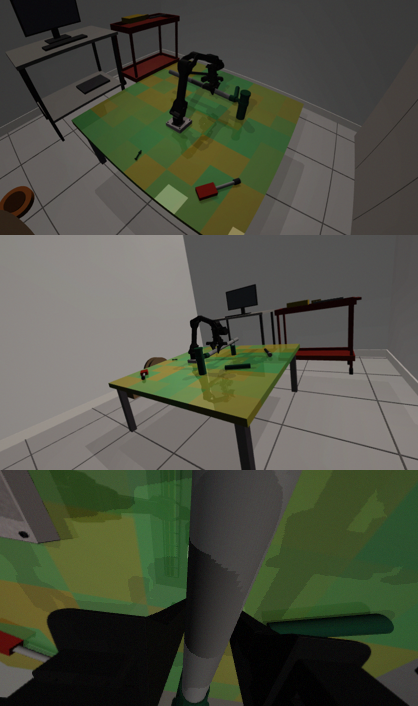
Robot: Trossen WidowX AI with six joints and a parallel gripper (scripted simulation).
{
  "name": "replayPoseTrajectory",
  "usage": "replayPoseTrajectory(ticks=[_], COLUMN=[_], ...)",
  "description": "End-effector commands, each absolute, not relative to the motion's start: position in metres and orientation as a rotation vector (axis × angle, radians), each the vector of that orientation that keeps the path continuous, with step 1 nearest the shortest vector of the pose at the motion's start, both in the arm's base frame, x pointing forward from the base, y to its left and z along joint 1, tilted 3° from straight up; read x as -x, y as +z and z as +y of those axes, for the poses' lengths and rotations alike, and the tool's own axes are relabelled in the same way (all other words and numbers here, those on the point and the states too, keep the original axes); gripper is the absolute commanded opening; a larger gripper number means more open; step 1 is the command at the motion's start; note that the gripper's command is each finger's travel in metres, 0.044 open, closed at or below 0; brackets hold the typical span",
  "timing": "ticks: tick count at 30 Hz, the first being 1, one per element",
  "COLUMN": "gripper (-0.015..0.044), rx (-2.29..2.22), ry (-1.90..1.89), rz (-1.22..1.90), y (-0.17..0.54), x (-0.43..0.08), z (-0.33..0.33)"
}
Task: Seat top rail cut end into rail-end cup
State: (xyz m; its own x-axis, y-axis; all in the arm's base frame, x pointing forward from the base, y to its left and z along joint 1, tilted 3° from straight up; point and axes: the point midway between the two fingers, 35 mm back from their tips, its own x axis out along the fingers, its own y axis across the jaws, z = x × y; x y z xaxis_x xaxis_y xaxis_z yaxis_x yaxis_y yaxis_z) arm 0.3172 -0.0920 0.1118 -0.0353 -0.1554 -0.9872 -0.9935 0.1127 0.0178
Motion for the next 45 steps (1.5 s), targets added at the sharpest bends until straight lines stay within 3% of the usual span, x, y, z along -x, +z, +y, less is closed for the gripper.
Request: replayPoseTrajectory(ticks=[1,45], gripper=[0.0,0.0], rx=[1.237,1.238], ry=[1.039,1.038], rz=[1.419,1.42], y=[0.117,0.119], x=[-0.316,-0.317], z=[-0.105,-0.121])
